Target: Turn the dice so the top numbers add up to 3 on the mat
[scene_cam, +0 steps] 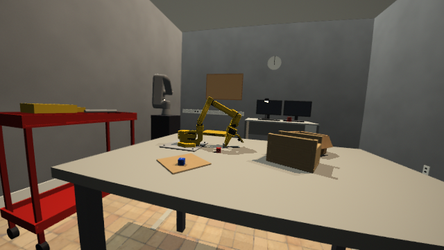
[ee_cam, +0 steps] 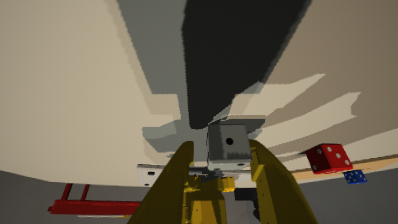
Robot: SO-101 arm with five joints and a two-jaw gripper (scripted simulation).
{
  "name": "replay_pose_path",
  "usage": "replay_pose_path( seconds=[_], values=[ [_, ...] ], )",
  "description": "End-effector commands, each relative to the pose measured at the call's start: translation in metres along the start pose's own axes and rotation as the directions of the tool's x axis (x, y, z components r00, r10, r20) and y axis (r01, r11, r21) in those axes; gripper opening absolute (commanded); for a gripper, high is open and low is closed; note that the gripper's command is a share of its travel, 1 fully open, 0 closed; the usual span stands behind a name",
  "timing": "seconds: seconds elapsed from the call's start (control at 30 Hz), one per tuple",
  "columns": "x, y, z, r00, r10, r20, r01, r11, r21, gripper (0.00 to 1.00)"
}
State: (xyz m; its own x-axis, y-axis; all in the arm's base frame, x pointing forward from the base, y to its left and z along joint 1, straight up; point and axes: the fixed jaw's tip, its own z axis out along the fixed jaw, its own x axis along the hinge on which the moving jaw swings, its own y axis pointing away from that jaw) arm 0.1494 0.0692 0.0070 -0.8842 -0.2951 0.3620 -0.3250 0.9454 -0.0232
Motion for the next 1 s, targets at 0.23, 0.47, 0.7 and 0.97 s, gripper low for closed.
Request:
replay_pose_path(
  seconds=[0.23, 0.47, 0.7, 0.97],
  values=[
    [0.0021, -0.0049, 0.0045, 1.000, 0.001, -0.023, -0.001, 1.000, -0.012, 0.12],
    [0.0021, -0.0061, 0.0045, 1.000, 0.001, -0.023, -0.001, 1.000, -0.014, 0.09],
    [0.0021, -0.0063, 0.0045, 1.000, 0.001, -0.023, -0.001, 1.000, -0.015, 0.09],
    [0.0021, -0.0063, 0.0045, 1.000, 0.001, -0.023, -0.001, 1.000, -0.015, 0.04]
  ],
)
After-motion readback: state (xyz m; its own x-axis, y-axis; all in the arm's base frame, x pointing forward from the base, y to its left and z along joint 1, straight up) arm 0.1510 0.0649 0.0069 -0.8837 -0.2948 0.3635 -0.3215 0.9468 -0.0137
